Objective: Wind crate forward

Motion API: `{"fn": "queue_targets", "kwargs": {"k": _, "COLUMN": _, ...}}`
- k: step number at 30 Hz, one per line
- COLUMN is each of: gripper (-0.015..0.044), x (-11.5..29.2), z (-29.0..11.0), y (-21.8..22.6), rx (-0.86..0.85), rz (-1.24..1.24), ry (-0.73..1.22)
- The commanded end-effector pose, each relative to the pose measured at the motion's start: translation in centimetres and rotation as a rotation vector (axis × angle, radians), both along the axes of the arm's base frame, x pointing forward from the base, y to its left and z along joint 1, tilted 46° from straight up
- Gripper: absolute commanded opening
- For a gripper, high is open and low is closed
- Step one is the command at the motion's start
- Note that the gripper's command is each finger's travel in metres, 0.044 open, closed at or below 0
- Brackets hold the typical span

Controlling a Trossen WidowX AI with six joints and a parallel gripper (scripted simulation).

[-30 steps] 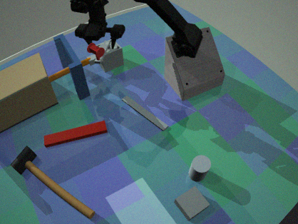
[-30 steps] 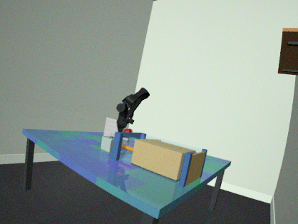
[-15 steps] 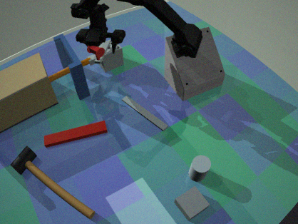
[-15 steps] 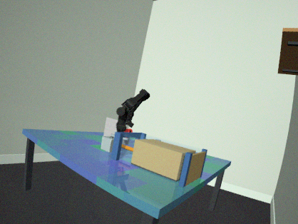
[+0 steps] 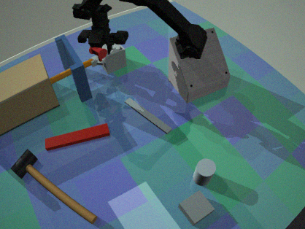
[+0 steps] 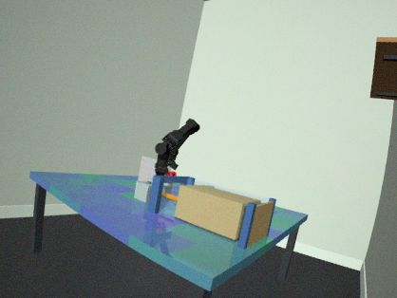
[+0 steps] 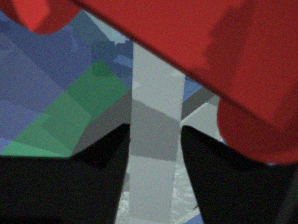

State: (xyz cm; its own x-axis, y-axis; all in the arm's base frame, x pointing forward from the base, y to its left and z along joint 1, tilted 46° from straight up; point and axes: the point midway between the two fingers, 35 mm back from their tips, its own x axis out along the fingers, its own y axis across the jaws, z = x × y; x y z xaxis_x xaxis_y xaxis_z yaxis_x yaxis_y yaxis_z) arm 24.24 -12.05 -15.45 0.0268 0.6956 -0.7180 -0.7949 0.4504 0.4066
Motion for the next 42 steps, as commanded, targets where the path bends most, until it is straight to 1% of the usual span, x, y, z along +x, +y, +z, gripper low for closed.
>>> {"fn": "queue_targets", "kwargs": {"k": 1, "gripper": 0.0105, "x": -0.01, "z": 0.02, "y": 0.01, "rx": 0.001, "rz": 0.001, "ry": 0.001}}
{"fn": "queue_targets", "kwargs": {"k": 9, "gripper": 0.0052, "x": -0.01, "z": 0.02, "y": 0.01, "rx": 0.001, "rz": 0.001, "ry": 0.001}}
{"fn": "queue_targets", "kwargs": {"k": 11, "gripper": 0.0000, "x": -0.01, "z": 0.02, "y": 0.01, "rx": 0.001, "rz": 0.001, "ry": 0.001}}
{"fn": "queue_targets", "kwargs": {"k": 30, "gripper": 0.0000, "x": -0.57, "z": 0.19, "y": -0.68, "rx": 0.063, "rz": -0.055, "ry": -0.055}}
{"fn": "queue_targets", "kwargs": {"k": 42, "gripper": 0.0000, "x": -0.38, "z": -0.09, "y": -0.52, "rx": 0.054, "rz": -0.077, "ry": -0.020}}
